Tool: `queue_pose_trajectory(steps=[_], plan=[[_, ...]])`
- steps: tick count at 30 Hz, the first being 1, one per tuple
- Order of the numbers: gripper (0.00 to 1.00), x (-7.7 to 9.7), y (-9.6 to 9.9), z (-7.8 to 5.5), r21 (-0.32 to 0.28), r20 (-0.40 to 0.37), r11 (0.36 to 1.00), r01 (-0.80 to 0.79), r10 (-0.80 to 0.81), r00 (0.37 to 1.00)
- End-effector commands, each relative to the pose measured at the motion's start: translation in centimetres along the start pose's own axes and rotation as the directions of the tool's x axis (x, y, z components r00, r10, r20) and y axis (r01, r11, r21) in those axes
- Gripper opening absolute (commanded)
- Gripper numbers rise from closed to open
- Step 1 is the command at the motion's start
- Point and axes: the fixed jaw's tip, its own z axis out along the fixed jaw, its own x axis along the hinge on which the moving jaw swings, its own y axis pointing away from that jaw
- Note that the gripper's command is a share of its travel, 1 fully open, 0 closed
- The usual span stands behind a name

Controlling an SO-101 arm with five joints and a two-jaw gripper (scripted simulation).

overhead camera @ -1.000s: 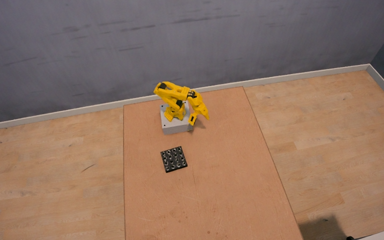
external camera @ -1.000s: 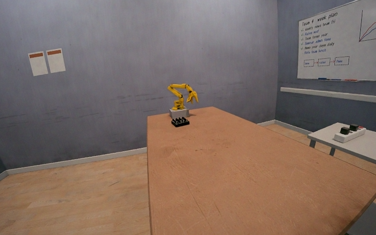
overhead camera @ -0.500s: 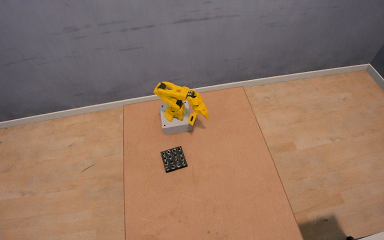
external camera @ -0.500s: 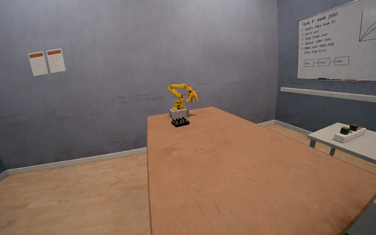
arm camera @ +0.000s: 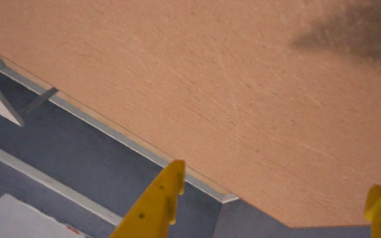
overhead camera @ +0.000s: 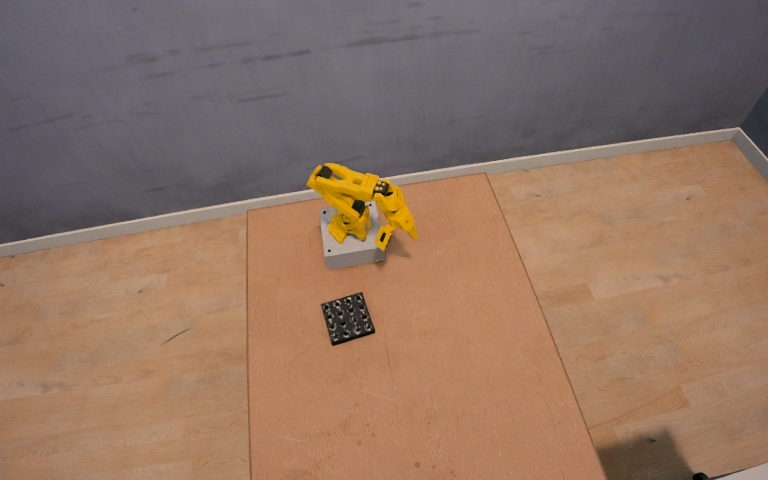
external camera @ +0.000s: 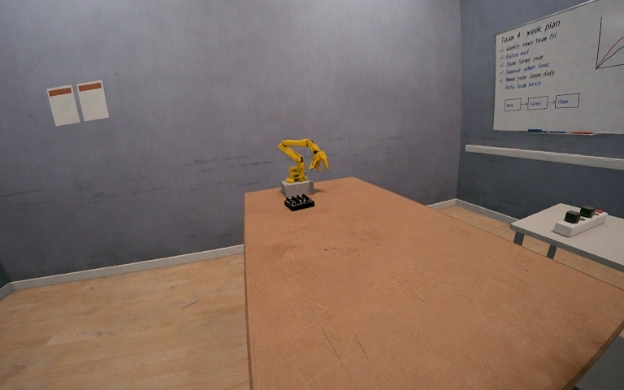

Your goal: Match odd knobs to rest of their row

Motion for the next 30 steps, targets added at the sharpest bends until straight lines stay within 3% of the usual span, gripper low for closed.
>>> queue_pose_trajectory(steps=[1,16,25,30], plan=[[0.4,-0.7,-0.3,0.2,0.016,0.022,0.999,-0.051,0.051,0.998],[0.4,-1.6,0.2,0.1,-0.01,0.041,0.959,-0.285,0.285,0.958],[0.4,-2.4,0.6,0.1,-0.035,0.049,0.886,-0.463,0.464,0.885],[0.4,-3.1,0.8,0.0,-0.059,0.049,0.797,-0.601,0.604,0.796]])
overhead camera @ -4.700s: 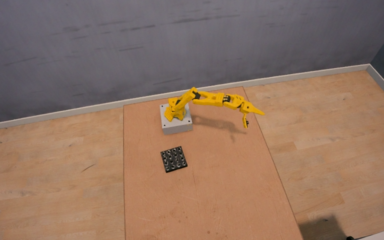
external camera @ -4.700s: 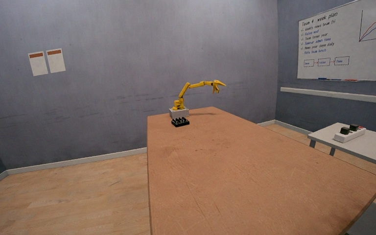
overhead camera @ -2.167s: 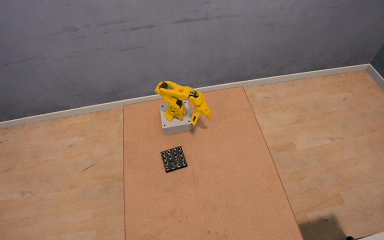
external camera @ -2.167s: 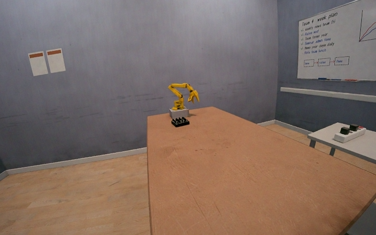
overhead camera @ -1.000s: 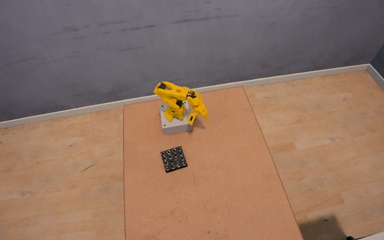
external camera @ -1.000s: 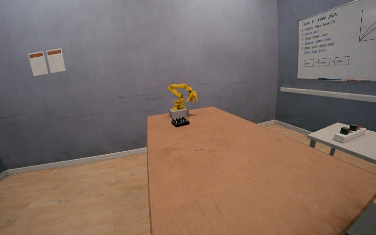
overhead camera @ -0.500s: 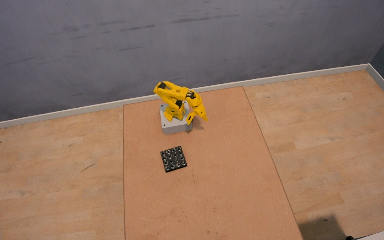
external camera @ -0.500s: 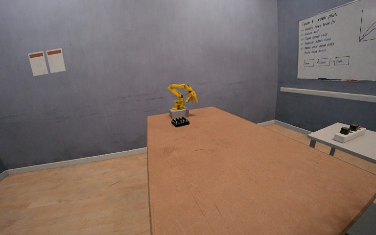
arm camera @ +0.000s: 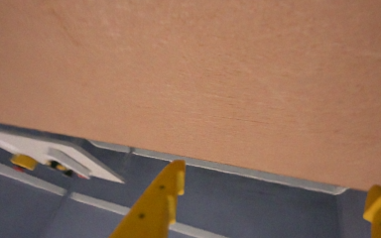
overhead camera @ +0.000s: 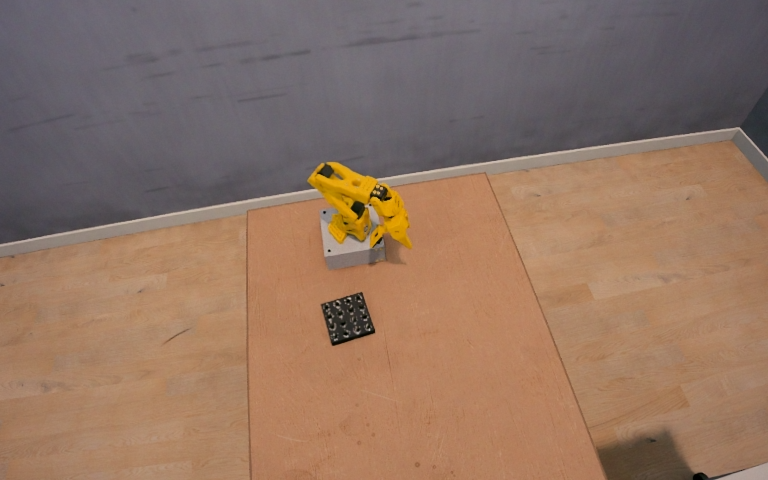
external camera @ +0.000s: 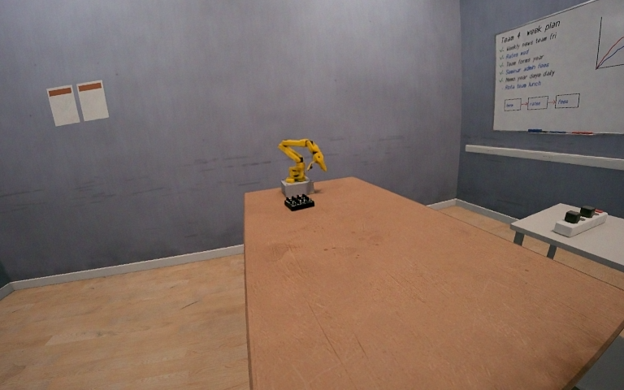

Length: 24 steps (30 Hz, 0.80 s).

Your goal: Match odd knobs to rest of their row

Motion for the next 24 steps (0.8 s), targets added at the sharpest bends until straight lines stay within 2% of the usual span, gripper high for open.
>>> queue_pose_trajectory(steps=[1,6,10,12,13,18,24], plan=[[0.4,-1.0,0.2,0.2,-0.005,0.03,0.991,-0.135,0.136,0.99],[0.4,-1.5,0.9,0.1,-0.031,0.033,0.947,-0.321,0.322,0.946],[0.4,-2.0,1.4,0.1,-0.054,0.029,0.879,-0.473,0.475,0.88],[0.4,-2.0,1.4,0.1,-0.054,0.029,0.879,-0.473,0.475,0.88],[0.4,-2.2,1.5,0.1,-0.06,0.027,0.858,-0.511,0.513,0.858],[0.4,-2.9,2.2,0.0,-0.089,0.01,0.718,-0.691,0.694,0.72],[0.4,-3.8,2.9,-0.2,-0.117,-0.028,0.484,-0.867,0.871,0.49]])
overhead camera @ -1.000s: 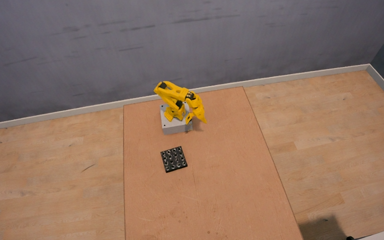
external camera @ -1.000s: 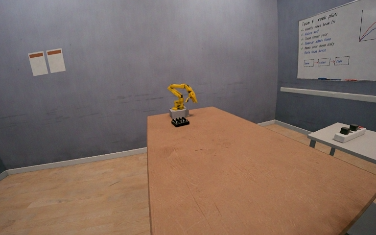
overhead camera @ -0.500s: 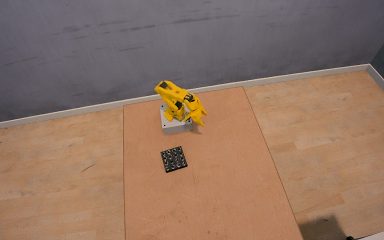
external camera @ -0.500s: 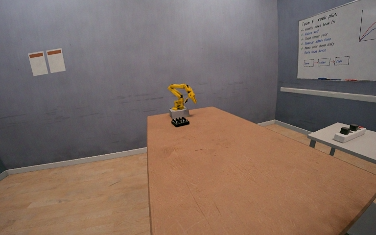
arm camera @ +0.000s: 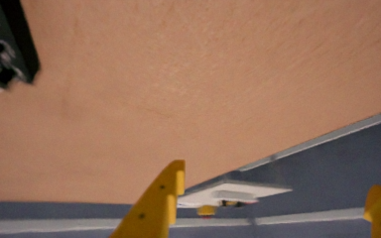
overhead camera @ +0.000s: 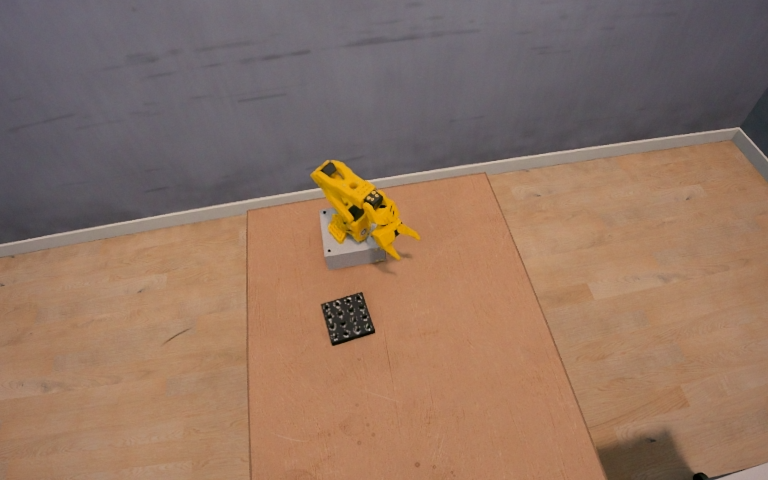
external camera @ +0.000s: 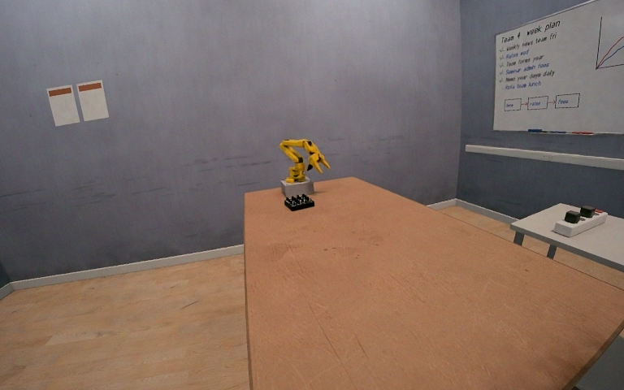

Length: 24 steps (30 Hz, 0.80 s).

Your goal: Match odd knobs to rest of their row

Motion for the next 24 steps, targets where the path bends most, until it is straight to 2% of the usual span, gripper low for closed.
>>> queue_pose_trajectory(steps=[1,3,5,10,15,20,22,24], plan=[[0.4,-0.6,1.0,0.1,-0.032,0.016,0.978,-0.204,0.204,0.979],[0.4,-0.6,1.4,0.1,-0.043,0.007,0.952,-0.303,0.304,0.953],[0.4,-0.6,1.4,0.1,-0.043,0.007,0.952,-0.303,0.304,0.953],[0.4,-0.7,2.4,0.0,-0.066,-0.022,0.839,-0.541,0.54,0.841],[0.4,-0.8,3.4,-0.1,-0.075,-0.061,0.662,-0.745,0.743,0.666],[0.4,-1.0,4.3,-0.2,-0.069,-0.105,0.435,-0.898,0.892,0.441],[0.4,-1.0,4.3,-0.2,-0.069,-0.105,0.435,-0.898,0.892,0.441],[0.4,-1.0,4.7,-0.2,-0.062,-0.122,0.335,-0.94,0.932,0.34]])
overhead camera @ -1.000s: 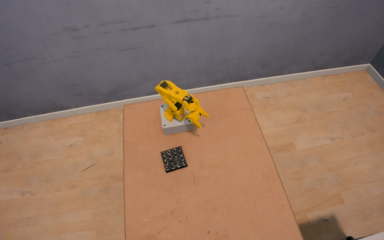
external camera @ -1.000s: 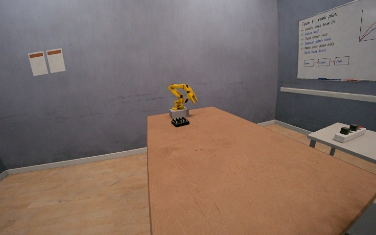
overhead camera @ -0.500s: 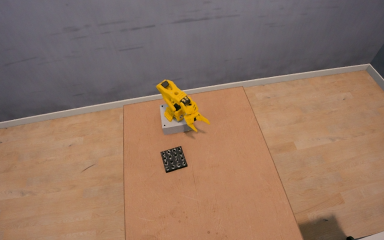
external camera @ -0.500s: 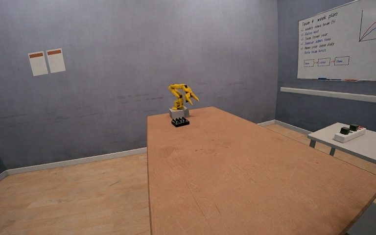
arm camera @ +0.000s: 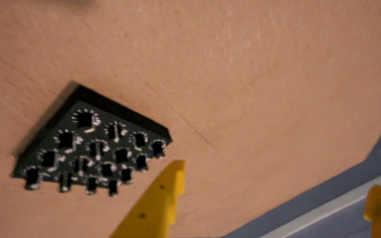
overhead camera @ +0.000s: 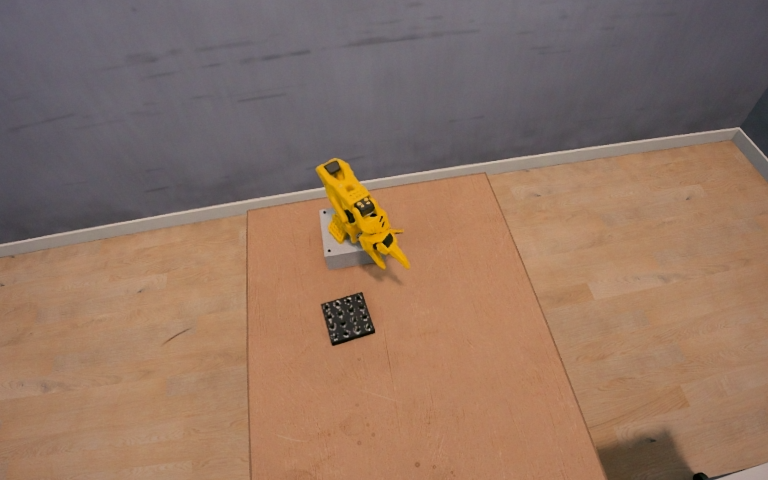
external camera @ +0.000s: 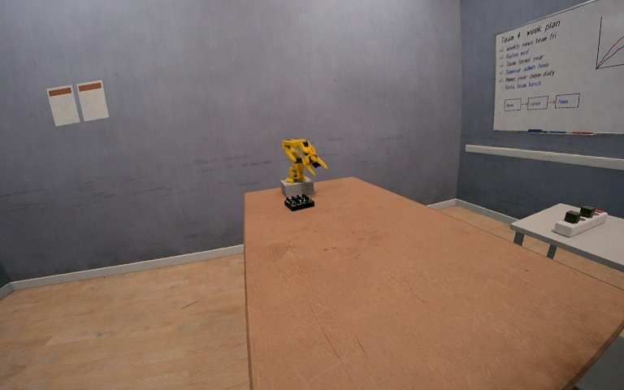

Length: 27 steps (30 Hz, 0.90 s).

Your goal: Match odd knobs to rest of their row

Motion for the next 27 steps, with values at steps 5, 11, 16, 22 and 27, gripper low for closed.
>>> queue_pose_trajectory(steps=[5,11,16,22,27], plan=[[0.4,0.8,1.4,0.1,-0.033,-0.041,0.916,-0.399,0.398,0.917],[0.4,1.6,2.1,0.0,-0.016,-0.083,0.744,-0.668,0.665,0.743],[0.4,2.0,2.4,0.0,0.0,-0.101,0.632,-0.775,0.771,0.629],[0.4,2.8,3.1,-0.1,0.043,-0.126,0.377,-0.925,0.921,0.369],[0.4,3.4,3.6,-0.2,0.085,-0.133,0.153,-0.984,0.981,0.141]])
